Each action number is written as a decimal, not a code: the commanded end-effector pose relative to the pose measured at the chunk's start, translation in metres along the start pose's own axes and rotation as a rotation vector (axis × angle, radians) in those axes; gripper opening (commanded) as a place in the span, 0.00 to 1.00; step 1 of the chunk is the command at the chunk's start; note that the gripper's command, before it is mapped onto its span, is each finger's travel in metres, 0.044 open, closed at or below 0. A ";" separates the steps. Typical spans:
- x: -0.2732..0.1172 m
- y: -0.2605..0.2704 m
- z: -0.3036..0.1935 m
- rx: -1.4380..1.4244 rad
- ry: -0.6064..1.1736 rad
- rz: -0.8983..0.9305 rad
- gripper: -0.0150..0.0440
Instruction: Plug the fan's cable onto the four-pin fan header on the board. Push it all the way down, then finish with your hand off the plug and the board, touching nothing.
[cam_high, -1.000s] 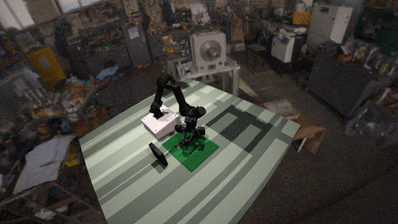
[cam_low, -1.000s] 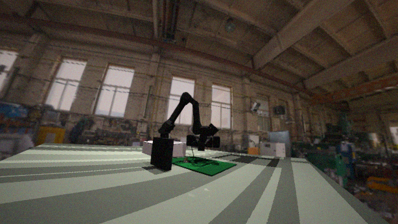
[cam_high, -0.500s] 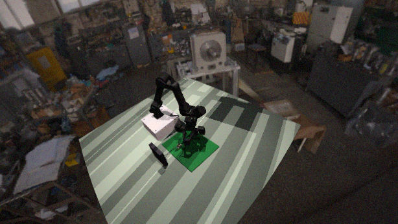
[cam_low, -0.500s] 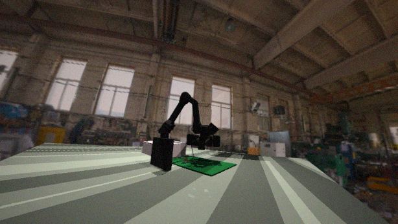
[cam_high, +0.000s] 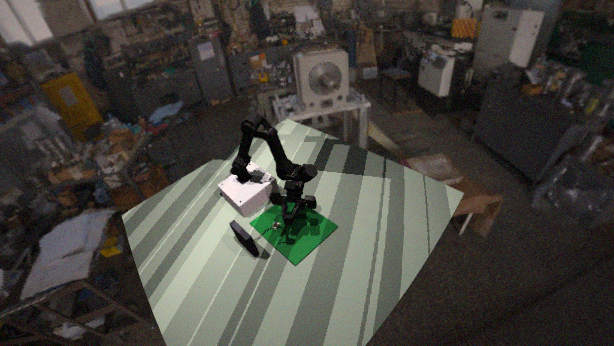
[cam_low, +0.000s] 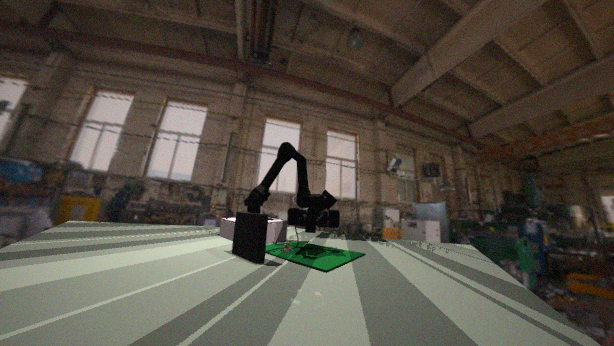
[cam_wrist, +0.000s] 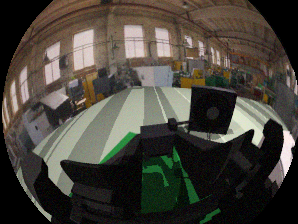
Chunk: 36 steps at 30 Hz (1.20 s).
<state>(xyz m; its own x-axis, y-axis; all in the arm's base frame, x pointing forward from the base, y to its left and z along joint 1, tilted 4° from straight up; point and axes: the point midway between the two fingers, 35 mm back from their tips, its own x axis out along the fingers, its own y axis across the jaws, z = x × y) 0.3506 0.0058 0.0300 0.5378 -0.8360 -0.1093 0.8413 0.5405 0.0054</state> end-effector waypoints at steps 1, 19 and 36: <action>0.001 -0.002 -0.005 -0.015 0.002 0.000 0.25; 0.002 -0.004 -0.011 -0.015 0.002 0.000 0.25; 0.003 -0.004 -0.017 -0.015 0.002 0.000 0.25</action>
<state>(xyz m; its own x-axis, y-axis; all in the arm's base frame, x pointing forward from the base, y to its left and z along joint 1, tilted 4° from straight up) 0.3484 0.0034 0.0176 0.5360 -0.8373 -0.1077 0.8424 0.5389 0.0030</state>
